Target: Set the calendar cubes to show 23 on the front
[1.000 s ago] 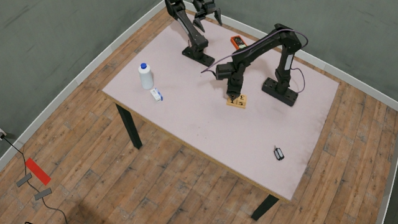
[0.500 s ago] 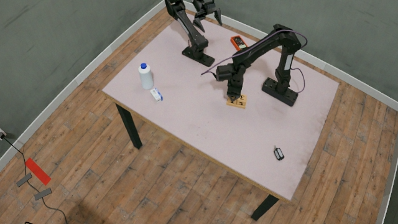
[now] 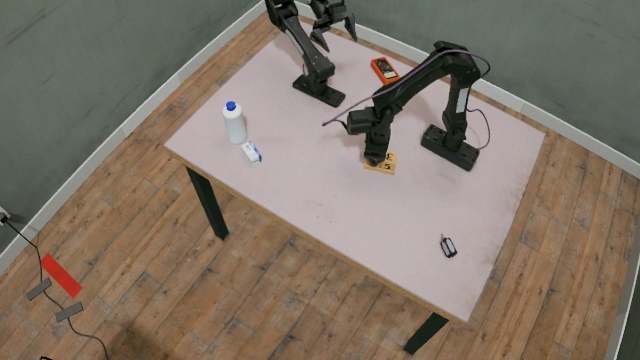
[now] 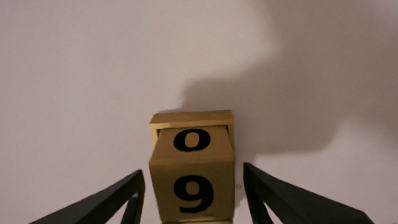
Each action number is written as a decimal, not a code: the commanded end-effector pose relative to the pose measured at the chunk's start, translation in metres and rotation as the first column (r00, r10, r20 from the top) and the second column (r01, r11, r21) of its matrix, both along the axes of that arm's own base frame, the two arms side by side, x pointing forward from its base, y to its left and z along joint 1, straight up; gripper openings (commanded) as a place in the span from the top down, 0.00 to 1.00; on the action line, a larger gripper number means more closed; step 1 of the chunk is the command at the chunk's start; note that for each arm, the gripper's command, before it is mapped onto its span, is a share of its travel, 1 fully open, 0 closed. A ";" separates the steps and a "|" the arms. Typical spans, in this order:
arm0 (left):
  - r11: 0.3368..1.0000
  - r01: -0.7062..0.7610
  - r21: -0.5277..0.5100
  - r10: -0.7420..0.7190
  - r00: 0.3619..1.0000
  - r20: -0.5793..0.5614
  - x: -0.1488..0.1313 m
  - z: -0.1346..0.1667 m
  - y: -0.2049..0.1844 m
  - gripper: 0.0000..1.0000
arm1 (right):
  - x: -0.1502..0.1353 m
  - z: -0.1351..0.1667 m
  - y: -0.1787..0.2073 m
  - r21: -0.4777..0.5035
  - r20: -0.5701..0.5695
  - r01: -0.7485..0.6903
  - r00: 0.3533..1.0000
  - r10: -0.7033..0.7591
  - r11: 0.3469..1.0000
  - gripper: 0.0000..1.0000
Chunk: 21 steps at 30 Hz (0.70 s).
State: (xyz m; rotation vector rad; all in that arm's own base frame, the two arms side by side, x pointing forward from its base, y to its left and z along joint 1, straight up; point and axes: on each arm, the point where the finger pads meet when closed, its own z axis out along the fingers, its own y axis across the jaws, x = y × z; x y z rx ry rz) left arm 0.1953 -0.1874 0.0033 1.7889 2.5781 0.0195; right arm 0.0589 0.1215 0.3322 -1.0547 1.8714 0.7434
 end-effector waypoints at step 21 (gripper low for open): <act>1.000 0.008 -0.006 -0.008 1.000 -0.012 -0.003 -0.009 -0.002 0.53 | 0.000 0.000 -0.002 0.009 0.003 0.005 1.000 -0.005 1.000 0.00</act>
